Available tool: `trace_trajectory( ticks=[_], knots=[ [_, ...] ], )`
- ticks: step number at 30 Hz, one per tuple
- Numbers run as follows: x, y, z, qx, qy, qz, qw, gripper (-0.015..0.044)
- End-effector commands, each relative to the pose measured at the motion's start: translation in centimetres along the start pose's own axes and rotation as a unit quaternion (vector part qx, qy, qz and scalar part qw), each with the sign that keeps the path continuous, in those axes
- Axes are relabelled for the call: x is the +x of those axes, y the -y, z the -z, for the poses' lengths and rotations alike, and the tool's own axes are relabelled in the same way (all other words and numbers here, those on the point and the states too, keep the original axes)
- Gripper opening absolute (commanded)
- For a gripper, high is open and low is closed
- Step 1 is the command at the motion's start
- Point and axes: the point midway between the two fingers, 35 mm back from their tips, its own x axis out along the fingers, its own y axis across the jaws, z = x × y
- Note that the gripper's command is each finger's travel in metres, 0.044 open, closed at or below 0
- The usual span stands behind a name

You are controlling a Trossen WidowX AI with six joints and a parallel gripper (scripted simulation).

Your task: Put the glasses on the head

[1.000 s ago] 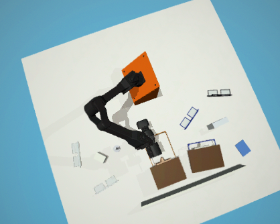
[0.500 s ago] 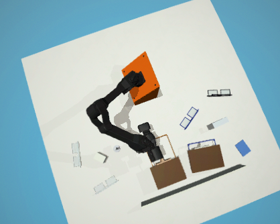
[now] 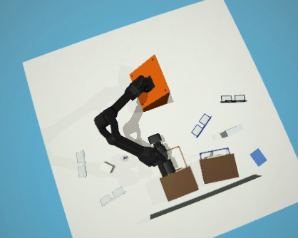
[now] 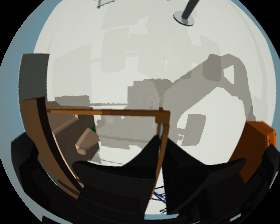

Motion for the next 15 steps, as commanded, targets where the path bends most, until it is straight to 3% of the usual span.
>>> trace_trajectory(
  ticks=[1, 15],
  knots=[
    [0.0, -0.8, 0.0, 0.000, -0.001, -0.002, 1.000, 0.0000],
    [0.0, -2.5, 0.0, 0.000, -0.001, -0.002, 1.000, 0.0000]
  ],
)
